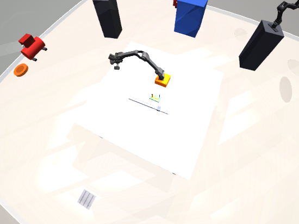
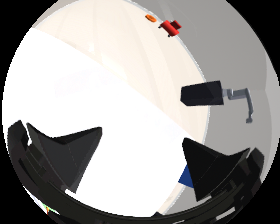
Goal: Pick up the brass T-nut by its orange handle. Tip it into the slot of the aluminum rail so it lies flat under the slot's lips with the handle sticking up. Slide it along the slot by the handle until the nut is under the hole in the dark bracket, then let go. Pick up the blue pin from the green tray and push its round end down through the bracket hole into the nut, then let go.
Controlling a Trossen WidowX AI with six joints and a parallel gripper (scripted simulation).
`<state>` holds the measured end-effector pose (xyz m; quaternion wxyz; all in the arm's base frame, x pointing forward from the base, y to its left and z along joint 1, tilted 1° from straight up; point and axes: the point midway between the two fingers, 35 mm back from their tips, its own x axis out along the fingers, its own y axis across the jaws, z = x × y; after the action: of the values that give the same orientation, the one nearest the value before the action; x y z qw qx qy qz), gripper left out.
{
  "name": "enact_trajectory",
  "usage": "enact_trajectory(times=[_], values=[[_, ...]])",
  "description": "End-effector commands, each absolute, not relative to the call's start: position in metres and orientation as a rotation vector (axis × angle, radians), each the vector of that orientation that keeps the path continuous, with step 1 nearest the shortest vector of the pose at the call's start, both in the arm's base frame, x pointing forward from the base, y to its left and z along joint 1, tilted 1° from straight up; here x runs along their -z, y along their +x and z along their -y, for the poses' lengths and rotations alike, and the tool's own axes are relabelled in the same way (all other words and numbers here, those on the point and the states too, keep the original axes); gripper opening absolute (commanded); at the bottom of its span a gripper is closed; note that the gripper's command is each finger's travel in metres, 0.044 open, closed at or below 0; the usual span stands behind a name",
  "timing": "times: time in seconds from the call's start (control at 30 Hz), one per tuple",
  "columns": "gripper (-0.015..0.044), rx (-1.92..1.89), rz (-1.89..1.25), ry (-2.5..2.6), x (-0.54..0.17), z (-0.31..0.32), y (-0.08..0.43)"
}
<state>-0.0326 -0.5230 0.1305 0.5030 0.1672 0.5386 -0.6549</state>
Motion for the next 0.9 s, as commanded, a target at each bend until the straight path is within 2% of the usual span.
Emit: enact_trajectory(times=[0.0,0.23,0.47,0.67,0.87], values=[[0.0440,1.261,-1.416,0.278,-0.128,0.493,0.035],[0.0440,0.716,-1.517,0.018,-0.129,0.420,0.138],[0.0440,0.151,-1.516,-0.270,-0.128,0.319,0.213],[0.0440,-0.348,-1.423,-0.526,-0.128,0.216,0.246],[0.0440,-0.835,-1.237,-0.767,-0.129,0.108,0.248]])
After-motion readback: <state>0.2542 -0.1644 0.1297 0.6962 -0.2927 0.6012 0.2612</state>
